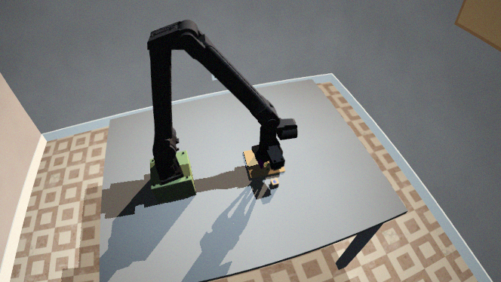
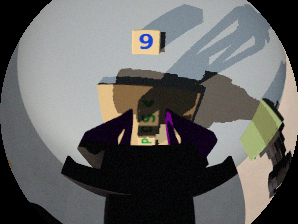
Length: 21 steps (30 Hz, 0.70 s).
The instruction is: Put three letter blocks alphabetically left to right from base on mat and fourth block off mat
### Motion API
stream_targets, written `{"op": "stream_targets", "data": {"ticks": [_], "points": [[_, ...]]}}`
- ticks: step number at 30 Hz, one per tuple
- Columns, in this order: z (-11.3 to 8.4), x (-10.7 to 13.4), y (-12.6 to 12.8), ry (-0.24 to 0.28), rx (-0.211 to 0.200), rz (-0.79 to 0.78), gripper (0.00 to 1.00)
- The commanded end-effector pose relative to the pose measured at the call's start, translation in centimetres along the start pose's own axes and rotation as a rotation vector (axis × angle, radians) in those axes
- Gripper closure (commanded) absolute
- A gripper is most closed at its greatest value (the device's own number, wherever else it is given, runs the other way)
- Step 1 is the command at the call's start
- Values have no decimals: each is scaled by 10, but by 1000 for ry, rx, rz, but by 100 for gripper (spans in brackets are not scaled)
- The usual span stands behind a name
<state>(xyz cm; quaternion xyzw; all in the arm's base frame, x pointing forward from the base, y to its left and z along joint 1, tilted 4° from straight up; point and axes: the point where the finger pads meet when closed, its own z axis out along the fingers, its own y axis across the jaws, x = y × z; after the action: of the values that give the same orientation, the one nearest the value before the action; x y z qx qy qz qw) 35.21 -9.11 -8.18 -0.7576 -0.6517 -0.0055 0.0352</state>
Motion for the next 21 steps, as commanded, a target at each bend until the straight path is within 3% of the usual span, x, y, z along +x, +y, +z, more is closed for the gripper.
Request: {"op": "stream_targets", "data": {"ticks": [1, 2, 3, 5, 10, 12, 21], "points": [[3, 2, 7, -4, -21, 4, 57], [3, 2, 7, -4, -21, 4, 57], [-7, 2, 12, -7, -53, 2, 57], [9, 2, 5, -3, -18, 3, 57], [15, 2, 4, -3, -17, 5, 57], [2, 2, 12, -7, -53, 2, 57], [4, 2, 11, -7, -51, 2, 57]]}}
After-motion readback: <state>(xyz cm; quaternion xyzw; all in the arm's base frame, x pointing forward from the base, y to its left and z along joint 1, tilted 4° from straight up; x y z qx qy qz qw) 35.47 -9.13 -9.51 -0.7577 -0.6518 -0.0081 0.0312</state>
